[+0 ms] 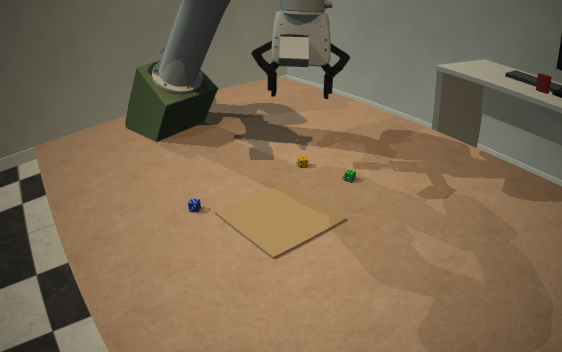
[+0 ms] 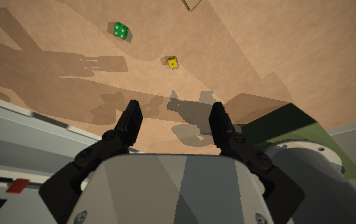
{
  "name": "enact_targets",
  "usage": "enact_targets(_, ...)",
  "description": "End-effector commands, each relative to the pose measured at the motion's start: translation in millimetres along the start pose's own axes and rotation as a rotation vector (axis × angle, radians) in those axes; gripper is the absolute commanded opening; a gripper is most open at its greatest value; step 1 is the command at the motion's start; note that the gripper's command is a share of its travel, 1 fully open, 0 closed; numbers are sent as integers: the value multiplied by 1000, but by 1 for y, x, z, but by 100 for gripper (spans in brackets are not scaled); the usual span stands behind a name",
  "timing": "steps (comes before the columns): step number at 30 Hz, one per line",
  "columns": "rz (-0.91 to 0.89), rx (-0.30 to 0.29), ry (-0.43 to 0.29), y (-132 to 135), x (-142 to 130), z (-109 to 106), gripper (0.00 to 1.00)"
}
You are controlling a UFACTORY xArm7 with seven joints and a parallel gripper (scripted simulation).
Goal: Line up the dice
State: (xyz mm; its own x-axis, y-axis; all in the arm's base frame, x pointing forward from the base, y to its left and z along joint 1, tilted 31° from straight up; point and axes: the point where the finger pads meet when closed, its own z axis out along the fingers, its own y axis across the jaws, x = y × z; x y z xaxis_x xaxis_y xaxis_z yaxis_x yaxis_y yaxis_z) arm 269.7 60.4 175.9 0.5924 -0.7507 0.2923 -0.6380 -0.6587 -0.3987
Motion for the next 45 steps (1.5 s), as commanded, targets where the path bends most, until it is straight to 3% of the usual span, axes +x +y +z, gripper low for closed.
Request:
enact_targets(1,173,-5,6,3,-2,1,100)
enact_targets(18,628,-22,-4,8,-6,6,100)
enact_targets(21,644,-23,-4,9,-7,6,100)
enact_targets(22,733,-25,-5,9,-7,7,100)
enact_targets(37,1079,-32,-7,10,-10,12,100)
enact_targets(45,1348,-34,-7,9,-11,17,100)
